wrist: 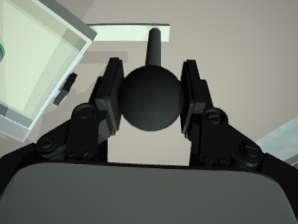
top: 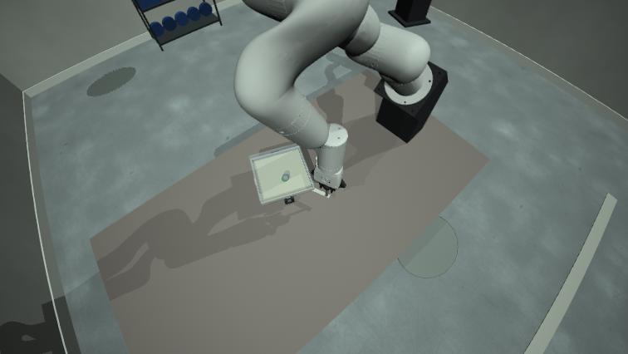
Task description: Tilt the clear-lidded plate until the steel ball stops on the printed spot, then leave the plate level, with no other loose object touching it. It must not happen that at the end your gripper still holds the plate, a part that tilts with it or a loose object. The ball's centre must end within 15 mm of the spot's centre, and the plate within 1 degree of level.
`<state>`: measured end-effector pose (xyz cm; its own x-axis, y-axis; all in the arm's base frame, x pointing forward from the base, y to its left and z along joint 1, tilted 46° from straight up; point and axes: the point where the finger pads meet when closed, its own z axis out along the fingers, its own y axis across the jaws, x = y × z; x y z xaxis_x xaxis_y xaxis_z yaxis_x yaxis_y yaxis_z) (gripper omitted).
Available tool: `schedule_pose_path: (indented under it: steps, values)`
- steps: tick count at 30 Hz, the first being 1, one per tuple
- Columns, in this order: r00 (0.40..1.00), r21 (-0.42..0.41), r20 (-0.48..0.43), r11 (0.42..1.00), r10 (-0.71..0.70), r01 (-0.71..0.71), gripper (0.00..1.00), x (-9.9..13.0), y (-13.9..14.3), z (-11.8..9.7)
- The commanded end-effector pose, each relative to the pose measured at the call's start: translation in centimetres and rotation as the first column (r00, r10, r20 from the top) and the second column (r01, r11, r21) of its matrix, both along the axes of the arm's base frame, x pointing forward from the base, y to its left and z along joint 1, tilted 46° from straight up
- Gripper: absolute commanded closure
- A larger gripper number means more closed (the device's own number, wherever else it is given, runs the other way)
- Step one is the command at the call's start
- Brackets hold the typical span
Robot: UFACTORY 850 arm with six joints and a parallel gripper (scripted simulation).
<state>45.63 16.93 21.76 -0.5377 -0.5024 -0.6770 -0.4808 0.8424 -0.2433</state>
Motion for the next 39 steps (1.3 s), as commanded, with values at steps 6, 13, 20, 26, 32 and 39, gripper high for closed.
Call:
schedule_pose_path:
  steps: [6,13,20,26,32,39]
  values:
    - [1.0,0.0,0.0,1.0,0.0,0.0,1.0,-0.07,-0.05,0.09]
    - [1.0,0.0,0.0,1.0,0.0,0.0,1.0,-0.11,-0.11,0.18]
    - [1.0,0.0,0.0,1.0,0.0,0.0,1.0,-0.13,-0.13,0.2]
    - [1.0,0.0,0.0,1.0,0.0,0.0,1.0,-0.14,-0.14,0.22]
    - [1.0,0.0,0.0,1.0,0.0,0.0,1.0,-0.15,-0.15,0.23]
    - [1.0,0.0,0.0,1.0,0.0,0.0,1.0,-0.17,-0.17,0.26]
